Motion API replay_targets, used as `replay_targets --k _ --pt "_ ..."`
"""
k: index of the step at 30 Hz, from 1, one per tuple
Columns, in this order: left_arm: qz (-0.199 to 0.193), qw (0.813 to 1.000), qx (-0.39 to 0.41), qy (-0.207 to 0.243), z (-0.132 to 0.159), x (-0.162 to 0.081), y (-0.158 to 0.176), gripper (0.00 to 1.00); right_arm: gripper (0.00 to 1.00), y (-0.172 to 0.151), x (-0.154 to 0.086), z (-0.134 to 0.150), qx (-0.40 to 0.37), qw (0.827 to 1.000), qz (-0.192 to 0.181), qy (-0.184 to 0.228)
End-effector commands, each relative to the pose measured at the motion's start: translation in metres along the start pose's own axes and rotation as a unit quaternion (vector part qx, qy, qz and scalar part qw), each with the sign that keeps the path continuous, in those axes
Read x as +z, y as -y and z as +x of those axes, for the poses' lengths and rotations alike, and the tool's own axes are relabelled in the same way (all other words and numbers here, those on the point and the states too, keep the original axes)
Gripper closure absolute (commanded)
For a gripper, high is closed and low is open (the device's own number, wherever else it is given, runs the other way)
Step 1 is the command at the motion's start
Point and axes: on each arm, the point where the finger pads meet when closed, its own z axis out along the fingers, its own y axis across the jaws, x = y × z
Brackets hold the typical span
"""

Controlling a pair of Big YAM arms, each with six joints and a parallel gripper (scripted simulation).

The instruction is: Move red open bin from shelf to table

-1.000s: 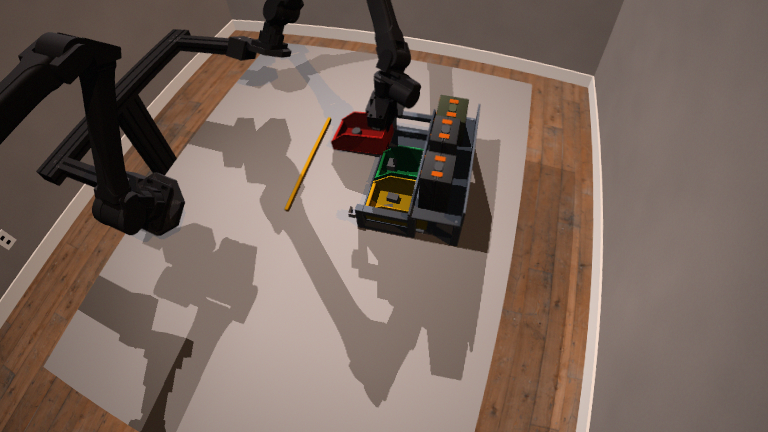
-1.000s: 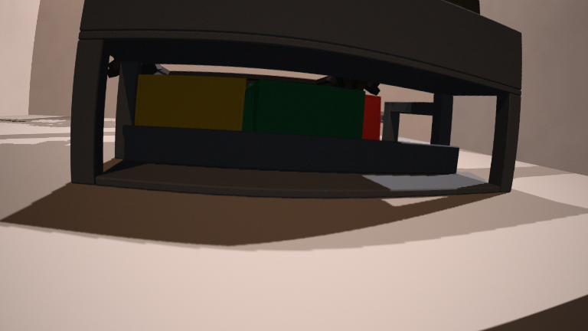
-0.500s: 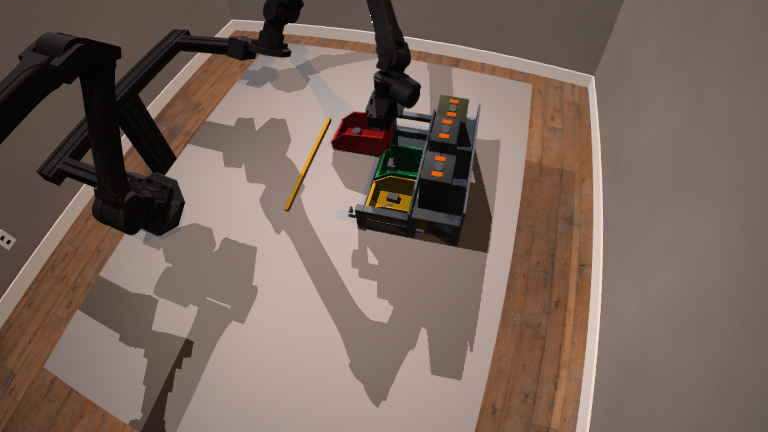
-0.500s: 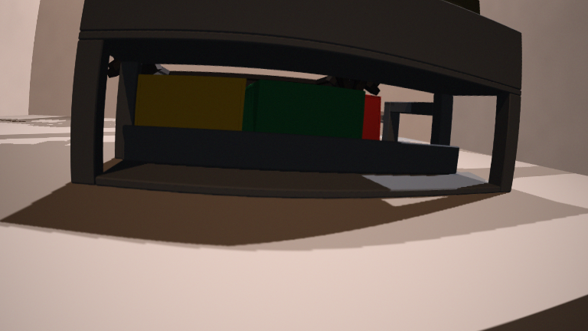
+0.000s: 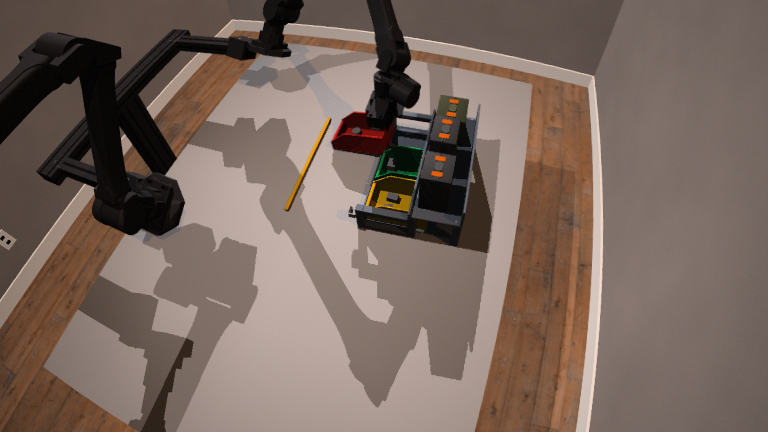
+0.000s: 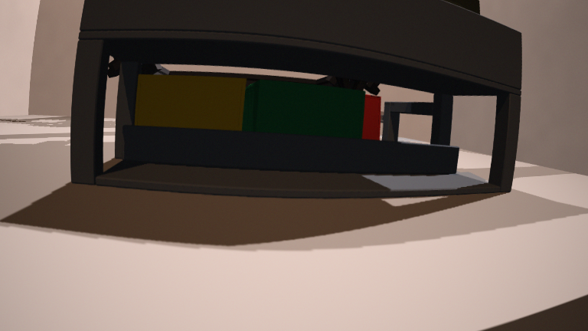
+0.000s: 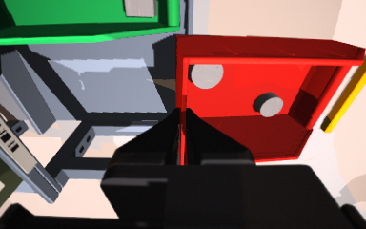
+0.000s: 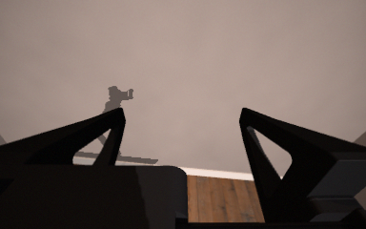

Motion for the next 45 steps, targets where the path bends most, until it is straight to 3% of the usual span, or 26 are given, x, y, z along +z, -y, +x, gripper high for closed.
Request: replay_targets --k 1,45 --pt "-0.010 1.000 -0.009 0.007 0.0085 -0.0134 -0.0132 0.93 0.00 0.0044 -0.0085 -0.0172 0.000 1.000 0.006 0.024" --pt "-0.011 1.000 -0.010 0.009 0.0075 -0.0148 -0.0126 0.96 0.00 0.0044 -0.0085 -0.0172 0.000 1.000 0.006 0.024"
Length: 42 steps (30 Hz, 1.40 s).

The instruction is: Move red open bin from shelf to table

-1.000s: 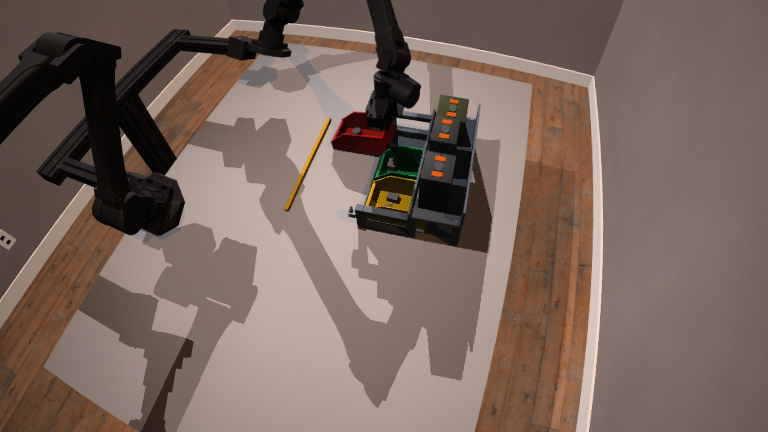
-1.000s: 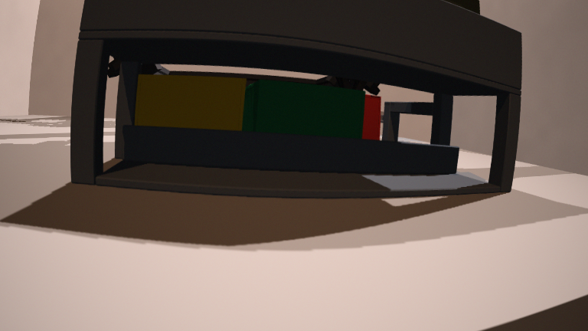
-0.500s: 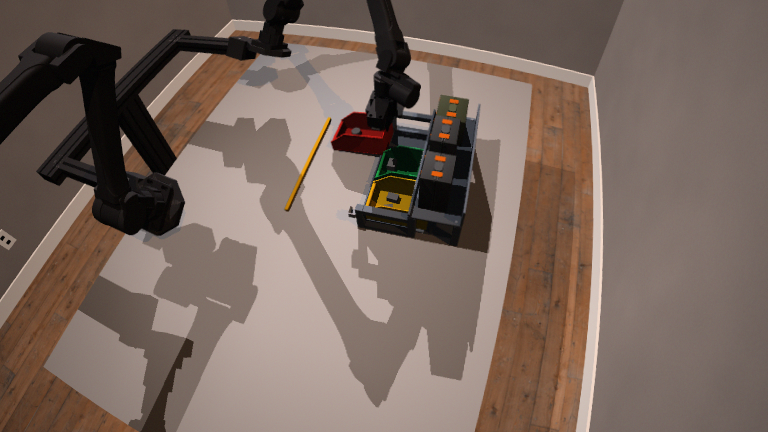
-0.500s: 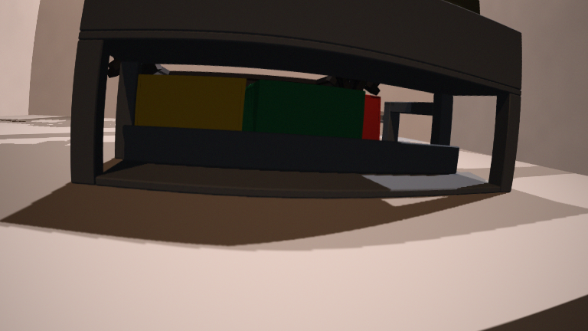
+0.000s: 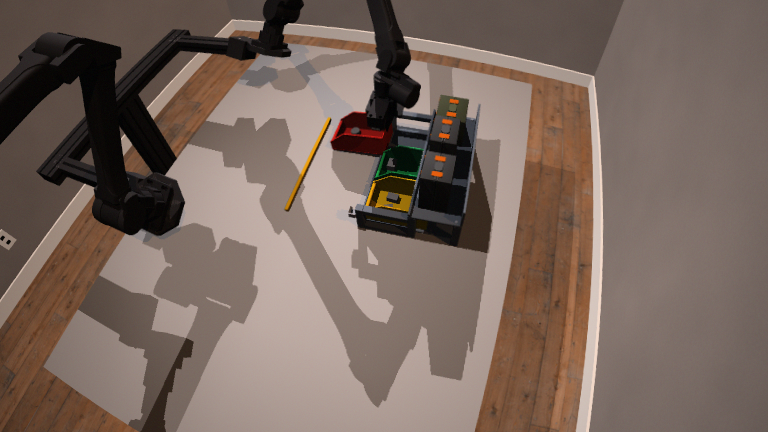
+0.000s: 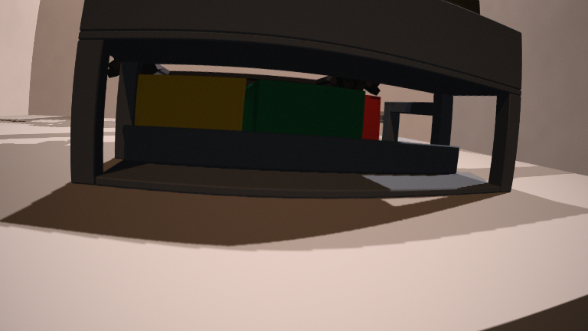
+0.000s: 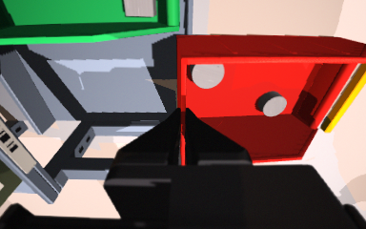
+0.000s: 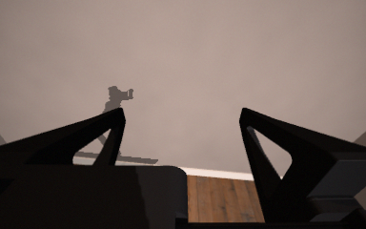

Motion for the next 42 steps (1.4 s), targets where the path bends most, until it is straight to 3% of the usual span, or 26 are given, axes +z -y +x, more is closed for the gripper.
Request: replay_targets --k 1,42 --pt "-0.012 1.000 -0.011 0.010 0.007 -0.016 -0.014 0.96 0.00 0.004 -0.009 -0.017 0.000 1.000 0.006 0.024" --pt "-0.023 0.999 -0.020 0.017 0.003 -0.024 -0.027 0.99 0.00 0.004 -0.009 -0.017 0.000 1.000 0.006 0.024"
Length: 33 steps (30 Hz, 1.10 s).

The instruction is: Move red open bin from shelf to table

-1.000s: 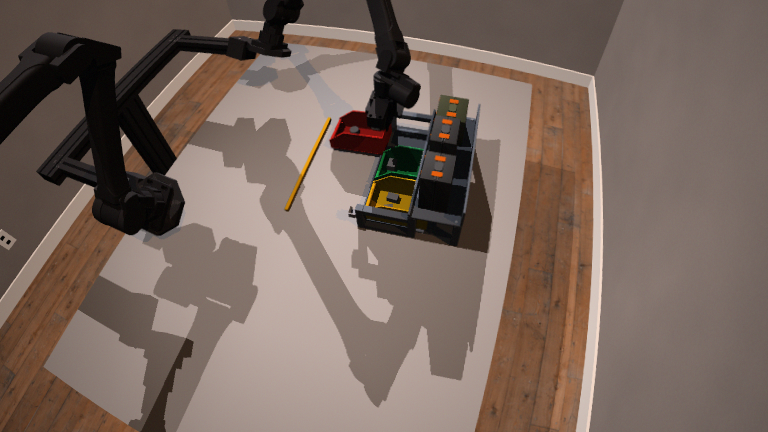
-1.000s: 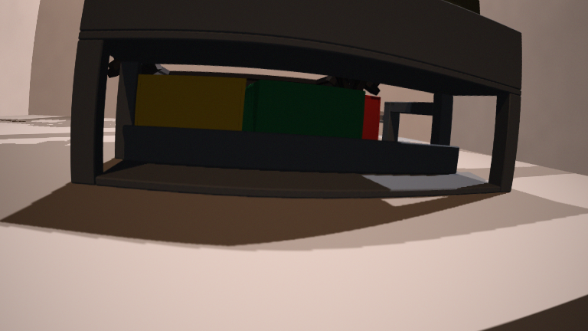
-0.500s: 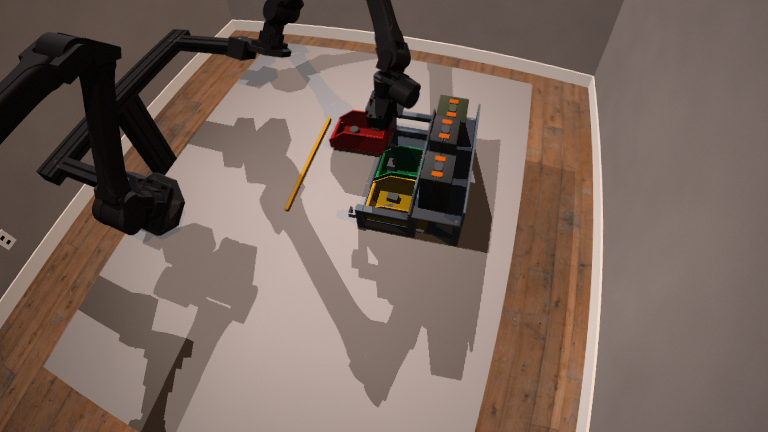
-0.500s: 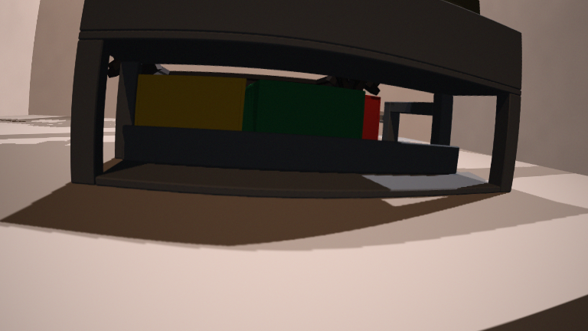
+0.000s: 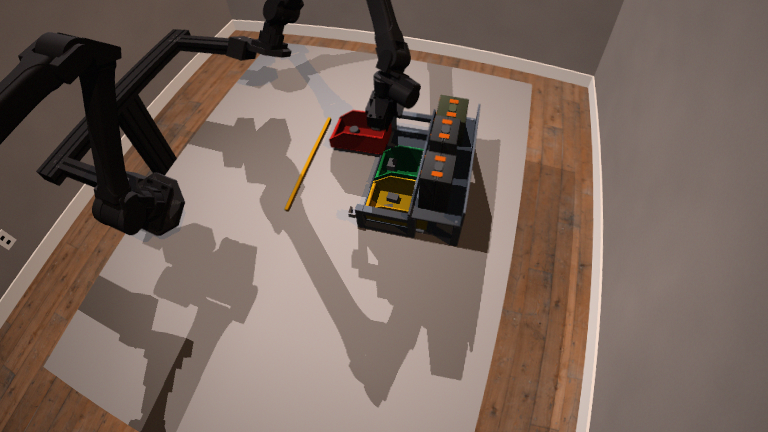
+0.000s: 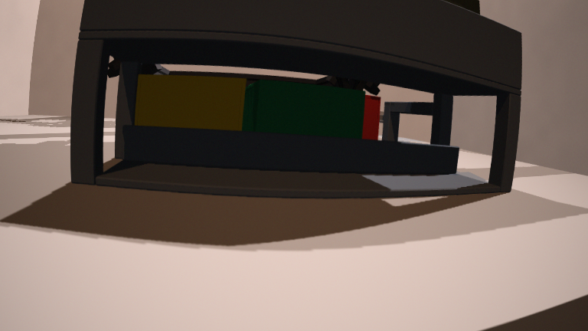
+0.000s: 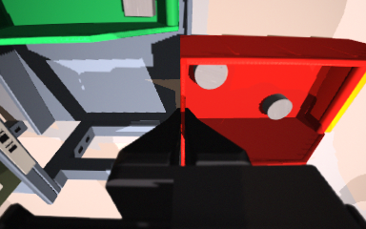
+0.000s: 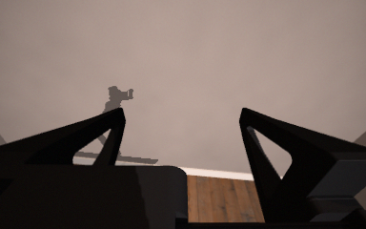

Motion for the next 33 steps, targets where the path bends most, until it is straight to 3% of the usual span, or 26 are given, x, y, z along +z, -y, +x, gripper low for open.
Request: replay_targets --k 1,33 --pt "-0.024 0.999 -0.020 0.017 0.0030 -0.0244 -0.0279 0.99 0.00 0.0044 -0.0085 -0.0172 0.000 1.000 0.006 0.024" --pt "-0.029 0.999 -0.024 0.020 0.0011 -0.0285 -0.0335 1.00 0.00 0.0044 -0.0085 -0.0172 0.000 1.000 0.006 0.024"
